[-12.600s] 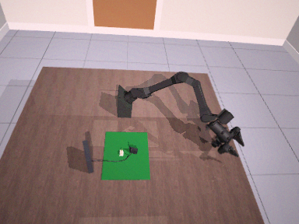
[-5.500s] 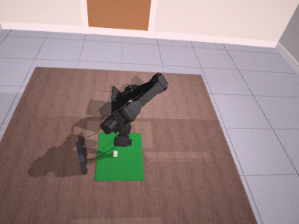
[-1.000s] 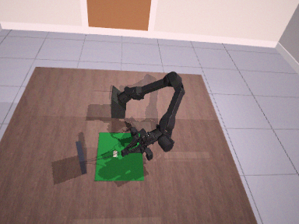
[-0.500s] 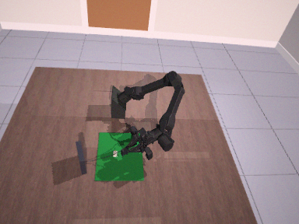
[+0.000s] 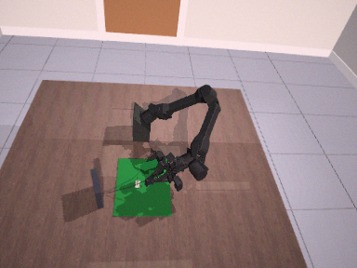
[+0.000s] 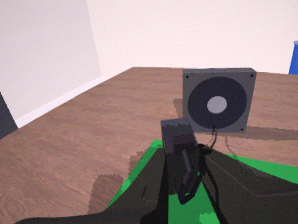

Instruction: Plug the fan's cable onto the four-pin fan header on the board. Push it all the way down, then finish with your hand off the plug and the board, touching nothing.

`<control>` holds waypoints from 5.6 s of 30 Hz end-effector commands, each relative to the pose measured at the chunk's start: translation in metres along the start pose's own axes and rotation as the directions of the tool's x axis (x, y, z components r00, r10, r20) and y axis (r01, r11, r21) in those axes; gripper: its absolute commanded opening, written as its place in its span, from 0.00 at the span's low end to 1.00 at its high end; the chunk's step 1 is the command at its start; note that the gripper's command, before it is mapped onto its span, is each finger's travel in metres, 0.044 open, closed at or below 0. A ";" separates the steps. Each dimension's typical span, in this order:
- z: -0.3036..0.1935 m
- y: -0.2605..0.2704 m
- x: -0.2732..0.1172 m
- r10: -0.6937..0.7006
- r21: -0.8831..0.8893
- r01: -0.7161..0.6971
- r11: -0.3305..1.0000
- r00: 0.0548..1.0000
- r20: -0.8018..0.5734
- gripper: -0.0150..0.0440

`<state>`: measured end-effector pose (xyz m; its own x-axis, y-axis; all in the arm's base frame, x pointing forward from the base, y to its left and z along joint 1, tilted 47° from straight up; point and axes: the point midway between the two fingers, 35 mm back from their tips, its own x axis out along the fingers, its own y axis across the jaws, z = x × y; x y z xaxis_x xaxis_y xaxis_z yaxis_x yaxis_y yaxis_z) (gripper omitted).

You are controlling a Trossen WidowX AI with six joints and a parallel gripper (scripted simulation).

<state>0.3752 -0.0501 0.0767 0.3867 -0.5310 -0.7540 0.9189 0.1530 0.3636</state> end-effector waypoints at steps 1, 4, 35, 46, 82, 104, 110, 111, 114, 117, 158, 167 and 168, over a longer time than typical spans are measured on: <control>-0.004 0.000 0.000 -0.002 0.005 0.002 1.000 1.000 0.002 0.25; -0.006 0.000 -0.001 -0.002 0.006 0.002 1.000 1.000 0.002 0.25; -0.034 0.001 -0.001 -0.002 0.007 0.002 1.000 1.000 0.001 0.25; -0.044 0.001 0.001 -0.002 0.007 0.002 1.000 1.000 0.000 0.25; -0.075 0.001 0.007 -0.003 0.007 0.003 1.000 1.000 -0.001 0.25; -0.095 0.002 0.011 -0.003 0.007 0.003 1.000 1.000 -0.002 0.25; -0.094 0.001 0.010 -0.004 0.001 0.004 1.000 1.000 -0.007 0.25; -0.094 0.001 0.010 -0.004 0.001 0.004 1.000 1.000 -0.007 0.25; -0.094 0.001 0.010 -0.004 0.001 0.004 1.000 1.000 -0.007 0.25; -0.094 0.001 0.010 -0.004 0.001 0.004 1.000 1.000 -0.007 0.25; -0.094 0.001 0.010 -0.004 0.003 0.004 1.000 1.000 -0.007 0.49; -0.094 0.001 0.010 -0.004 0.003 0.004 1.000 1.000 -0.007 0.49; -0.094 0.001 0.010 -0.004 0.003 0.004 1.000 1.000 -0.007 0.49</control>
<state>0.3874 0.0230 0.0182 0.3837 -0.5256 -0.7593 0.9202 0.1484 0.3623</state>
